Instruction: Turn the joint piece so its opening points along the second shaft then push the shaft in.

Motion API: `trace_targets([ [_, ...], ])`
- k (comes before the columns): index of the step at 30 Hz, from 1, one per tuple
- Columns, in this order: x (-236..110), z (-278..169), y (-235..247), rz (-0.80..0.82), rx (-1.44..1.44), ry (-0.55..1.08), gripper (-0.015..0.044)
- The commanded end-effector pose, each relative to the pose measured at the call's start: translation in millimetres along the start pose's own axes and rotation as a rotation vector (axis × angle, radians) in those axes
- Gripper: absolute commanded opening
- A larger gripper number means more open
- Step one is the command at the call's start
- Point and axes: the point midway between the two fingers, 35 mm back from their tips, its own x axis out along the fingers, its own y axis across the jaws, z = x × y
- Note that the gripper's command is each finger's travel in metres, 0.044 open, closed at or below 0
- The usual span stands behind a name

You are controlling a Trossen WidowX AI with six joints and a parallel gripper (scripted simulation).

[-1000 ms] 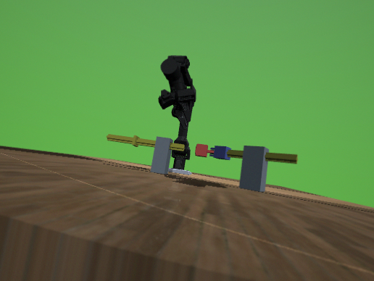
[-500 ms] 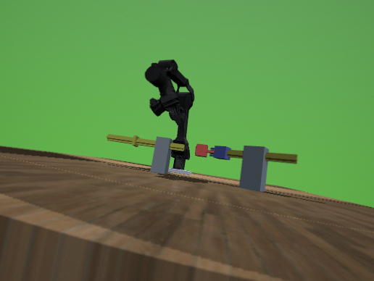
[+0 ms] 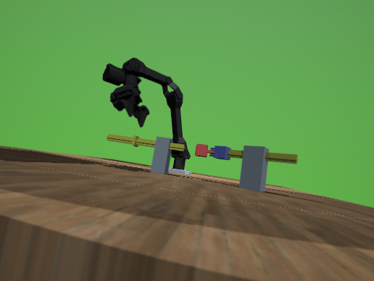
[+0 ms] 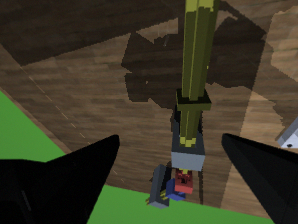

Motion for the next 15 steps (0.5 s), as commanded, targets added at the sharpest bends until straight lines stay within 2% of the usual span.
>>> trace_targets([
  [1,-26,62,-16,0.039,-0.003,-0.061,0.044],
  [9,-30,74,-20,0.042,-0.004,-0.076,0.044],
  [15,-1,83,-22,-0.034,-0.026,-0.228,0.044],
])
